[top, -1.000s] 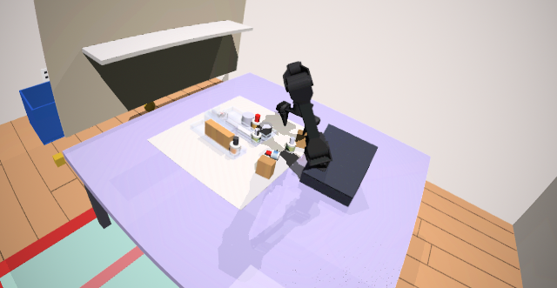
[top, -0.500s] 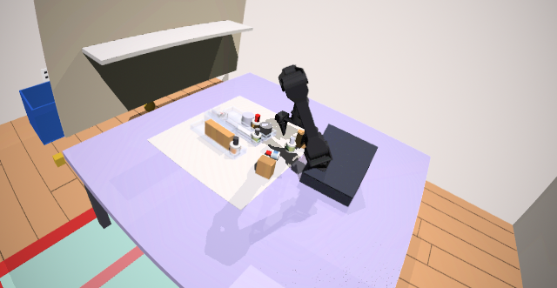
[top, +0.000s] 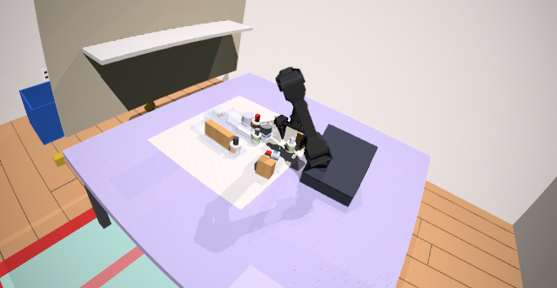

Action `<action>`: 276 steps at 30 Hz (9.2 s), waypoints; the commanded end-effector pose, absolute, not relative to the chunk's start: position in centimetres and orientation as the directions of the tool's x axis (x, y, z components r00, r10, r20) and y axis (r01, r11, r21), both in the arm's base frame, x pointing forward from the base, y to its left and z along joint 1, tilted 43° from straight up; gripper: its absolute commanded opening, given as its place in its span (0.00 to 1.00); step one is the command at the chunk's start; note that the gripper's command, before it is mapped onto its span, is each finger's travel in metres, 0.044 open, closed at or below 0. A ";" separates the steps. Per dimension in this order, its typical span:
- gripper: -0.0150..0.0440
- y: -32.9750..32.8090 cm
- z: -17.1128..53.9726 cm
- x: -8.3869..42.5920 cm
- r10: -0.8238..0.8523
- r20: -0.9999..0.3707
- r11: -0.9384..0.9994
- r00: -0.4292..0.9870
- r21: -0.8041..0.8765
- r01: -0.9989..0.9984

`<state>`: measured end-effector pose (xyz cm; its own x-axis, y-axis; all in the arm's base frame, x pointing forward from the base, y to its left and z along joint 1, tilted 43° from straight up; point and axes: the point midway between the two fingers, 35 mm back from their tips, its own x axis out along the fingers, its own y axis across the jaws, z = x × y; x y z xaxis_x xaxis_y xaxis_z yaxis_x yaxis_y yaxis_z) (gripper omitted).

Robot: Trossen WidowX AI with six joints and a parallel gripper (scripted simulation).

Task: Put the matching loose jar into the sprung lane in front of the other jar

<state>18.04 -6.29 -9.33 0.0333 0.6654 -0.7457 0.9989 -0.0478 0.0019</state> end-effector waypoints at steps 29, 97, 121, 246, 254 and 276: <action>0.25 -8.6 -7.6 18.6 0.667 -0.745 -0.050 0.031 -0.003 0.999; 0.25 -2.6 -2.9 27.8 0.674 -0.738 0.733 0.034 0.673 0.098; 0.25 -2.8 -3.0 29.0 0.674 -0.738 0.733 0.035 0.673 0.097; 0.25 -3.2 -2.7 33.5 0.674 -0.738 0.733 0.037 0.674 0.095; 0.25 -3.2 -2.7 33.5 0.674 -0.738 0.733 0.037 0.674 0.095; 0.25 -3.2 -2.7 33.7 0.674 -0.738 0.733 0.037 0.674 0.095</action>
